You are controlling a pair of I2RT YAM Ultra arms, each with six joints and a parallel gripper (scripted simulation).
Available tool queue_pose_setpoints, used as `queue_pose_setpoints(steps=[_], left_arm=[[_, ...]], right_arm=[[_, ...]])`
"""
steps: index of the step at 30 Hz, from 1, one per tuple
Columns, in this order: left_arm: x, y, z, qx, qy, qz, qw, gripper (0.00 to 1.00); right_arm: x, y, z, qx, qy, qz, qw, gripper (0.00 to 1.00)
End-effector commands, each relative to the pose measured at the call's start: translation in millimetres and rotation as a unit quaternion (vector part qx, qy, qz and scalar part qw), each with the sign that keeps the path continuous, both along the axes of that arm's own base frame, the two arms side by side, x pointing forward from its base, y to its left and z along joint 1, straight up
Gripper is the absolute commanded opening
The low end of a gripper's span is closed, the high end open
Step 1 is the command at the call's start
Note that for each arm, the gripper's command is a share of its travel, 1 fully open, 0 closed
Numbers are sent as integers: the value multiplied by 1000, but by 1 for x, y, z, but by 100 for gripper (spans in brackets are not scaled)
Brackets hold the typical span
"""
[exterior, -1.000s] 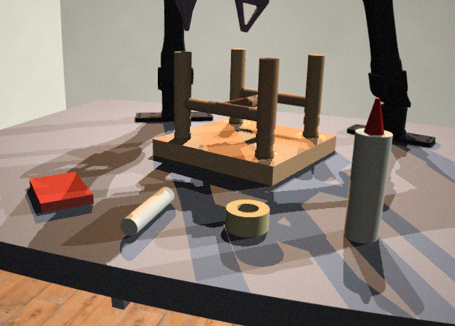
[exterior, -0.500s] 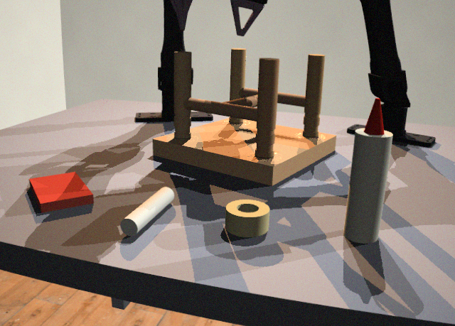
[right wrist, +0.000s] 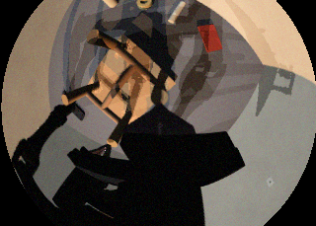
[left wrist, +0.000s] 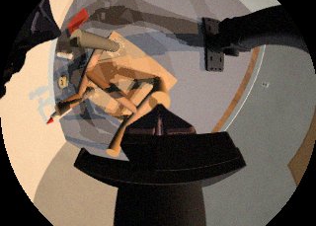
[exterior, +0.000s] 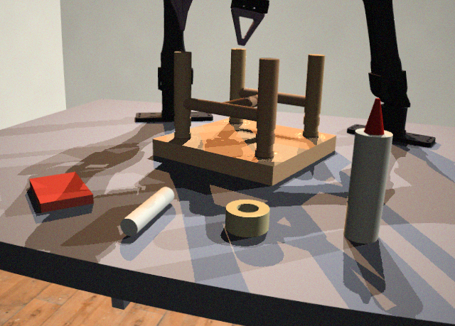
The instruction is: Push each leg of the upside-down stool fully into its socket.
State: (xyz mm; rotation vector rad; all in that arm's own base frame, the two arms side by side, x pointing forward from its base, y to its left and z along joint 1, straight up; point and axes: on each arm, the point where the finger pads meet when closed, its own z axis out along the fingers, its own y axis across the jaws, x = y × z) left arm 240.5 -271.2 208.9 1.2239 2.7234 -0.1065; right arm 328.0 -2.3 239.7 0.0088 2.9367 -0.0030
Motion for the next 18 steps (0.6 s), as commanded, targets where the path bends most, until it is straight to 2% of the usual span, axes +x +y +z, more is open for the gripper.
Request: queue_pose_setpoints(steps=[1,6,18], left_arm=[[4,-3,8,-24,-26,-1,999,0],[6,-4,15,-33,-34,0,999,0],[5,-2,12,-29,-31,1,999,0]], right_arm=[[-3,-2,10,-2,-9,0,1000,0],[-3,-2,10,-2,-9,0,1000,0],[-1,3,-13,1,-10,6,1000,0]])
